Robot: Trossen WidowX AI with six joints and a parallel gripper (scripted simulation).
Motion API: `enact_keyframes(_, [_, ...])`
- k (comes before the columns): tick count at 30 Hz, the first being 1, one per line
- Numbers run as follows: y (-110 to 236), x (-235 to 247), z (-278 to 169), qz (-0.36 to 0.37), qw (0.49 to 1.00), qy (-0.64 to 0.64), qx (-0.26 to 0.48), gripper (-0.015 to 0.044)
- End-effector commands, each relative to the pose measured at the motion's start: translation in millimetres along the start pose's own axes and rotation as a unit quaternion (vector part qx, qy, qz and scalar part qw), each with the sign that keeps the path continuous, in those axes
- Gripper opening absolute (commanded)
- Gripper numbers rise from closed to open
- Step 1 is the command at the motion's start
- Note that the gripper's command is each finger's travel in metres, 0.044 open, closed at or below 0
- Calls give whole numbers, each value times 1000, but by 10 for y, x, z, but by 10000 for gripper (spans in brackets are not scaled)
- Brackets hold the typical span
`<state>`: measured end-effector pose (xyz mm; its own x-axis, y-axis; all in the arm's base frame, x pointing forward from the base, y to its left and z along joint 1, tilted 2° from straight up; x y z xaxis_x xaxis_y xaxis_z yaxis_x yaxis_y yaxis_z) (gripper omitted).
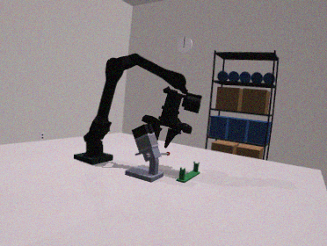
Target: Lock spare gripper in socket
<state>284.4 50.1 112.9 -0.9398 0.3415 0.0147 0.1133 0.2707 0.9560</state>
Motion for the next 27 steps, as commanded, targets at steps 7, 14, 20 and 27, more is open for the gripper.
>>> enact_keyframes(7, [182,34,65,1,1000,1,2,200])
enact_keyframes(14, [297,60,98,2,1000,2,6,200])
enact_keyframes(20, [398,81,126,2,1000,3,9,200])
enact_keyframes(27, [331,72,93,2,1000,3,10,384])
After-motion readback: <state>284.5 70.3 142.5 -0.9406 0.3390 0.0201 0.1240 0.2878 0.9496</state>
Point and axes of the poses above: the point midway between the two fingers, 35 mm back from their tips, its own y axis back along the fingers, its own x axis across the jaws, z = x × y, the point moved 1 cm from there along y, back along the fingers, and after that the axes turned 14 degrees about -y, right-handed, at the moved point
